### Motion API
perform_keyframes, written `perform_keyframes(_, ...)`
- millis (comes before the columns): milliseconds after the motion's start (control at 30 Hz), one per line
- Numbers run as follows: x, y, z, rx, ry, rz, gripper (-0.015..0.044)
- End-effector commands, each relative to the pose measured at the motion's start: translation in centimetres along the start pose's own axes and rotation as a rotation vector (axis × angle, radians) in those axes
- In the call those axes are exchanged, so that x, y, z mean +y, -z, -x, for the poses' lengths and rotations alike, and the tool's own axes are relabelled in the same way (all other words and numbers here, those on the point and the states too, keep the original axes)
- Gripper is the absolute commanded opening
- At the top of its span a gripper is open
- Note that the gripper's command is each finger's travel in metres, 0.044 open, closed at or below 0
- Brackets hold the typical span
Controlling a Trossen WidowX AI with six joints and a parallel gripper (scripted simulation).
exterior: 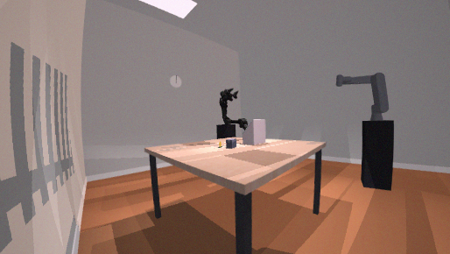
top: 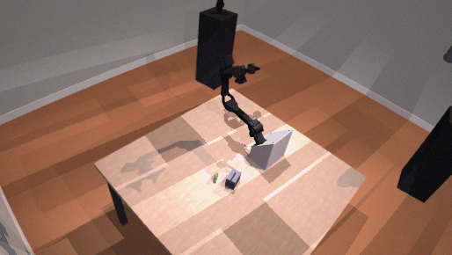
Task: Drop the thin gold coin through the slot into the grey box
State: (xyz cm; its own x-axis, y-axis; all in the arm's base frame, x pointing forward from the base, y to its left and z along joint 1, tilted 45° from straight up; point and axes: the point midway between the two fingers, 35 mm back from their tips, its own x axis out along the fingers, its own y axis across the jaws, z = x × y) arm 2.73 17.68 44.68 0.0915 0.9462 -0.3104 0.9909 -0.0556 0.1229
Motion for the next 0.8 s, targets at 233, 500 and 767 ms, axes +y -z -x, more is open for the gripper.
perform_keyframes(233,6.5,-3.5,-4.8,-0.24,-0.197,0.257,0.019)
perform_keyframes(500,14.8,-10.0,-7.7,-0.644,-0.261,0.585,0.0161)
perform_keyframes(767,20.4,-16.3,-7.6,-0.98,-0.144,0.808,0.0161)
